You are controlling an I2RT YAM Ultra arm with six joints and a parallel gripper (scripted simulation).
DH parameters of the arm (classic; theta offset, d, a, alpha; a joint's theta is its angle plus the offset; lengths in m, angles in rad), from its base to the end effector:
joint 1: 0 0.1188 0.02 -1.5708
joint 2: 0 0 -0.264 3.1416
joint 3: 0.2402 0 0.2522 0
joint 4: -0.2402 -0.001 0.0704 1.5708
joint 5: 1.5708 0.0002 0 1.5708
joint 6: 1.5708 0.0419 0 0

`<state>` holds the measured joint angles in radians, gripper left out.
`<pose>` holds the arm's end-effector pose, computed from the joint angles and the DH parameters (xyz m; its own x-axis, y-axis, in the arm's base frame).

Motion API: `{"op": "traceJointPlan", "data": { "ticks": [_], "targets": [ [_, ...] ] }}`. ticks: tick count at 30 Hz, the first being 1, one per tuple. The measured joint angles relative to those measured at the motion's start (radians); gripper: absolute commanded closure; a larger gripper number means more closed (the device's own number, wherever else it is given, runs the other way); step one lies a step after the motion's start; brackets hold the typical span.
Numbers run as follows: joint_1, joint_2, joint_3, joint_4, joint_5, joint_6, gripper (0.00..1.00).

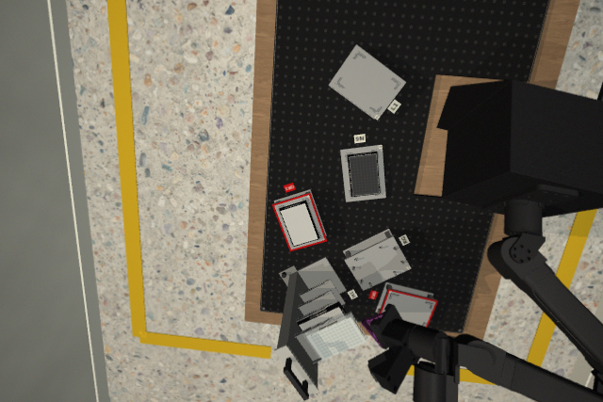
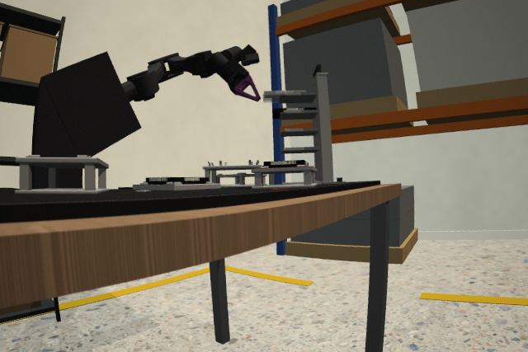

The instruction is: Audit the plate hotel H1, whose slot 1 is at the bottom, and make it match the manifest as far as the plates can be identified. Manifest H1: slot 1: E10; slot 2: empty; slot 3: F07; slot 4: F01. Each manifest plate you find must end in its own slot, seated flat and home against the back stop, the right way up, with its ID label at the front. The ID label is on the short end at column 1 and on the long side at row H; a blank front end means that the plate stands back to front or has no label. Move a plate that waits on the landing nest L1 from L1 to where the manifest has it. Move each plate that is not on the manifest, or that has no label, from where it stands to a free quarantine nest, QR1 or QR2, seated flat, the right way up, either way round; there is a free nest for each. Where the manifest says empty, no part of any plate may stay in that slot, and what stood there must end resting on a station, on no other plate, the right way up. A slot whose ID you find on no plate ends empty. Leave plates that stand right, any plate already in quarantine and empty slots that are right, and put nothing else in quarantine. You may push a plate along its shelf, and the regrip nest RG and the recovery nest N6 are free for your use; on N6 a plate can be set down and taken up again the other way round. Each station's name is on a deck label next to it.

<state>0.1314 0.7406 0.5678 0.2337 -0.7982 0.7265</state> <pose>0.1707 0.0538 0.3198 -0.4863 0.4034 -0.7751 -0.6381 0.4420 0.6305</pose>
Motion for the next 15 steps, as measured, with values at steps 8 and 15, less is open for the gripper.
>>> {"op": "traceJointPlan", "data": {
  "ticks": [8, 15],
  "targets": [
    [0.005, 0.018, 0.014, 0.004, 0.005, 0.0, 1.0],
    [0.01, 0.038, 0.029, 0.007, 0.01, -0.001, 1.0]
  ]
}}
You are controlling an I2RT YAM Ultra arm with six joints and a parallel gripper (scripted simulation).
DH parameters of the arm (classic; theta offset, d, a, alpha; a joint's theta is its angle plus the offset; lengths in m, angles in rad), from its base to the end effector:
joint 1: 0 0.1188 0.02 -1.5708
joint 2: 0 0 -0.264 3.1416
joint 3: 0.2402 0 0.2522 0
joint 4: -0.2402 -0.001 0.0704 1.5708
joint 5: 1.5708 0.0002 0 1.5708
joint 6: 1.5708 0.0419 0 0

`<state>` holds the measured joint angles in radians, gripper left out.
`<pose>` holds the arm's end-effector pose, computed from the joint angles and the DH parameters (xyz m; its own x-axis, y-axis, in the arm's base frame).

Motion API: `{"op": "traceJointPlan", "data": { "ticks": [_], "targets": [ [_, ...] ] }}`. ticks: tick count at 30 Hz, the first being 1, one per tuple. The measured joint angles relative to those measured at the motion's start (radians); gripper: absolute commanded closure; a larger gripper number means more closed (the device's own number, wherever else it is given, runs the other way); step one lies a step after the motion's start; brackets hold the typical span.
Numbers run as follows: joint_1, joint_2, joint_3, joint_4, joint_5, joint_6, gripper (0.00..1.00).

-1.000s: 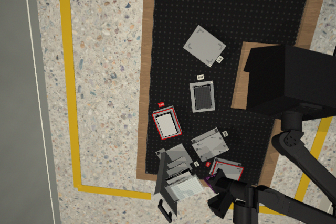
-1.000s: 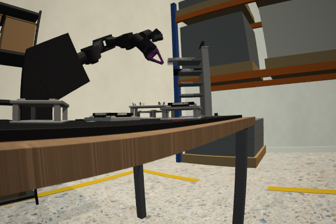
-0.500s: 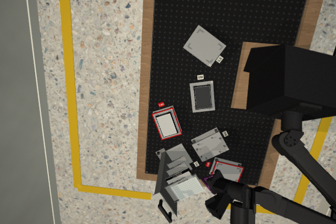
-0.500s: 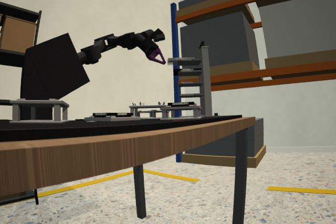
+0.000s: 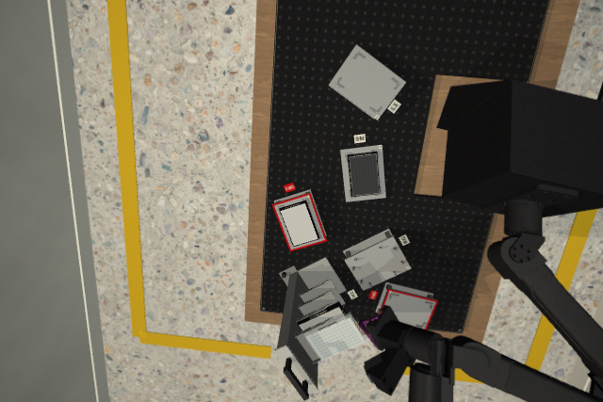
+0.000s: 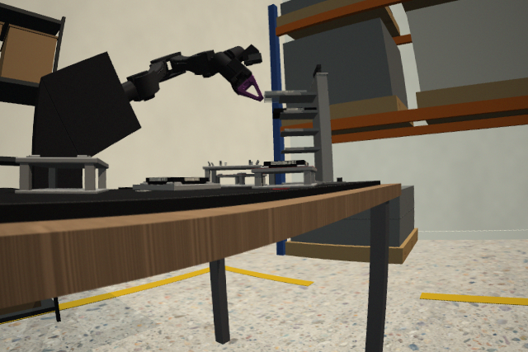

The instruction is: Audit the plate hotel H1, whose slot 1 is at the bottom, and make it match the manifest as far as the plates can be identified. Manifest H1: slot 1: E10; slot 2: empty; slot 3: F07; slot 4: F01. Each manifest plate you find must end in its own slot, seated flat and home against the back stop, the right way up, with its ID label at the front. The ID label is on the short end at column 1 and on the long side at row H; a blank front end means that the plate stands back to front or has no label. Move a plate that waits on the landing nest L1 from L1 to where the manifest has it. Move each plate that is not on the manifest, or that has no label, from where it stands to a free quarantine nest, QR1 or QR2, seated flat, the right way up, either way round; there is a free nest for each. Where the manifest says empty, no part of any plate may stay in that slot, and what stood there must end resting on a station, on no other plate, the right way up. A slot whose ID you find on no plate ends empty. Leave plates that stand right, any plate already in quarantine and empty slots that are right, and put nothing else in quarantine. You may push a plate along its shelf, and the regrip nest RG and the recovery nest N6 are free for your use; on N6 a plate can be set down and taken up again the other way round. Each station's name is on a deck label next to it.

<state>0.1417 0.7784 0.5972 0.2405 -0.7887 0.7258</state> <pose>0.1774 0.0563 0.3248 -0.4875 0.4030 -0.7746 -0.6378 0.4415 0.6311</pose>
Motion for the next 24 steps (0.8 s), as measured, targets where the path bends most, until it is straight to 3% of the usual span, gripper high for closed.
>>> {"op": "traceJointPlan", "data": {
  "ticks": [24],
  "targets": [
    [0.013, 0.054, 0.048, 0.009, 0.013, -0.002, 1.0]
  ]
}}
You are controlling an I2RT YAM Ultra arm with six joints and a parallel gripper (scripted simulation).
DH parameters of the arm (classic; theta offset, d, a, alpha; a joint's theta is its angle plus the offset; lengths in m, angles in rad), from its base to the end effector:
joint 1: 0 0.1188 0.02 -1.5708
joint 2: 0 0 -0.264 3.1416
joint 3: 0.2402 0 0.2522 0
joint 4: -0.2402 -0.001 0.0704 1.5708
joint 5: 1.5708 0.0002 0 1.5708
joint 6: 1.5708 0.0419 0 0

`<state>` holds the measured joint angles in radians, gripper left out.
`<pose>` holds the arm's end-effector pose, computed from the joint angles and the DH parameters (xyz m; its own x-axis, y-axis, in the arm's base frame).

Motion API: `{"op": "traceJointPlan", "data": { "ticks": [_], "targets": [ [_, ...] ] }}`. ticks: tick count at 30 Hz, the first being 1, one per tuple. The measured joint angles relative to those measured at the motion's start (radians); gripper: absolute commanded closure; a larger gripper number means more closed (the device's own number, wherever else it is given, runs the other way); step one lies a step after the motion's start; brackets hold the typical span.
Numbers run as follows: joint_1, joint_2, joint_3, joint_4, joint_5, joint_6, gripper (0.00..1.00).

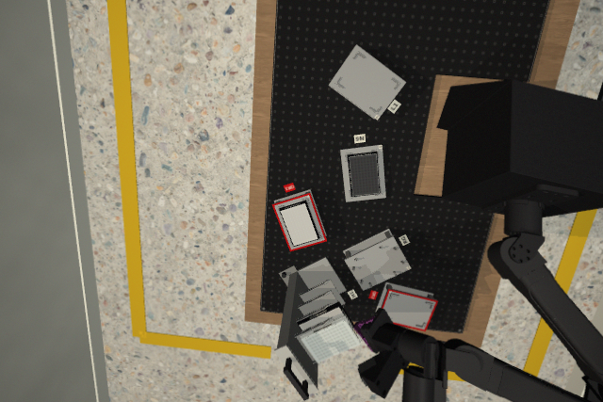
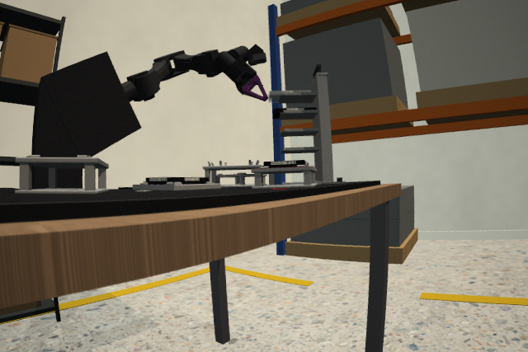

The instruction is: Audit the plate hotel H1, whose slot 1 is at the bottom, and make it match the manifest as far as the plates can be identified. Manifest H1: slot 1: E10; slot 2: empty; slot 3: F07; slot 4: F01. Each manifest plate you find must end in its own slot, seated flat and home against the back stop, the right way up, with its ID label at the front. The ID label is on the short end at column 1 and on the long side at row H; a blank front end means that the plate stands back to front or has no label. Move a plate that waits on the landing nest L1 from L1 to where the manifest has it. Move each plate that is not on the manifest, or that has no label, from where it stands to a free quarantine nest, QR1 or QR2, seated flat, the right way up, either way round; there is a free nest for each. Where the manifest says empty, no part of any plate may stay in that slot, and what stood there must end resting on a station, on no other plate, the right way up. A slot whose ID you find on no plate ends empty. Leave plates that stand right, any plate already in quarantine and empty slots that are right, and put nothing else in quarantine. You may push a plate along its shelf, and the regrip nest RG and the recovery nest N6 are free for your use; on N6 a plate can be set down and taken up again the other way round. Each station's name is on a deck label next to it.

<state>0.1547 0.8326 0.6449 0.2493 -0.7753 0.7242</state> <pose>0.1873 0.0599 0.3333 -0.4847 0.4033 -0.7762 -0.6397 0.4417 0.6290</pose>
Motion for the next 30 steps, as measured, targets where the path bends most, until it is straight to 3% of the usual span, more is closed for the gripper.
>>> {"op": "traceJointPlan", "data": {
  "ticks": [30],
  "targets": [
    [0.013, 0.062, 0.055, -0.003, 0.005, -0.002, 1.0]
  ]
}}
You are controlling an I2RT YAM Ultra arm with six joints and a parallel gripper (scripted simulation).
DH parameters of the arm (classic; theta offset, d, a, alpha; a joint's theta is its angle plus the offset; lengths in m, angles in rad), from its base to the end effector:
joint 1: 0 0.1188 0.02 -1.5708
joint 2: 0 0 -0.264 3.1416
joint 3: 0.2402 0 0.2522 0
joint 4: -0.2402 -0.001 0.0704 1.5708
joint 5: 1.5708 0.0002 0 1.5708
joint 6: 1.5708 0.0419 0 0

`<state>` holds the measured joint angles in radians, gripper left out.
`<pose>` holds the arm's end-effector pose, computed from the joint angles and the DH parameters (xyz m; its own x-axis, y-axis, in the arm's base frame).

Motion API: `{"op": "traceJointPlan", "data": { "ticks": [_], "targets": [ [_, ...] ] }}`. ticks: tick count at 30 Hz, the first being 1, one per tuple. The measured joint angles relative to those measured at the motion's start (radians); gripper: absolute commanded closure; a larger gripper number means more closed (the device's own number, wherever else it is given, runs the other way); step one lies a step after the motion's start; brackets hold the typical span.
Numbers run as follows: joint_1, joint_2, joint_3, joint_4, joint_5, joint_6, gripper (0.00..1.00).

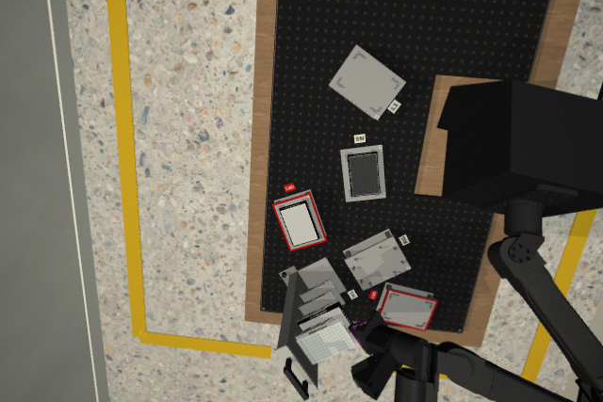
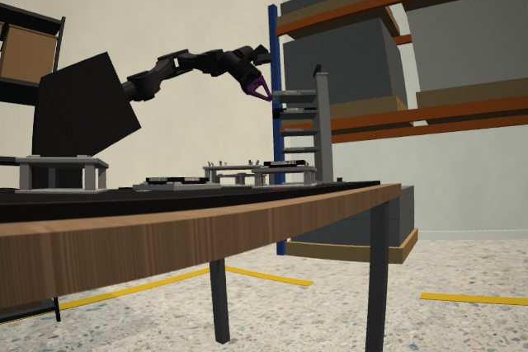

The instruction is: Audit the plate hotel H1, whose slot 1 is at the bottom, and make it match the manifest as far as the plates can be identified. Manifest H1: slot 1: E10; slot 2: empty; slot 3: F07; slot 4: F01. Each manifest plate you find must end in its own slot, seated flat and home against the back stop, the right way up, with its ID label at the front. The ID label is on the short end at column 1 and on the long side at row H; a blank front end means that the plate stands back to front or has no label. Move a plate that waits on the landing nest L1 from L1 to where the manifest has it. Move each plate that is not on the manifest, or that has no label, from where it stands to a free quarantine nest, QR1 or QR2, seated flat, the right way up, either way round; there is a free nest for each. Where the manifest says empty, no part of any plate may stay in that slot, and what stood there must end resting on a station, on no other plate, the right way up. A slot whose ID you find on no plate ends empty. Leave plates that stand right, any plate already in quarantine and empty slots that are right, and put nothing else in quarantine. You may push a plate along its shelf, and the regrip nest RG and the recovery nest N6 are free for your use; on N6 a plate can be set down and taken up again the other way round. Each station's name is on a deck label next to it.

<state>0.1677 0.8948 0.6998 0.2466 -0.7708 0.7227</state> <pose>0.1992 0.0643 0.3411 -0.4948 0.3975 -0.7728 -0.6380 0.4377 0.6336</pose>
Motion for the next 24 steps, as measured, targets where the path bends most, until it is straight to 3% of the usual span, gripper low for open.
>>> {"op": "traceJointPlan", "data": {
  "ticks": [24],
  "targets": [
    [0.0, 0.001, 0.004, -0.008, -0.002, 0.0, 1.0]
  ]
}}
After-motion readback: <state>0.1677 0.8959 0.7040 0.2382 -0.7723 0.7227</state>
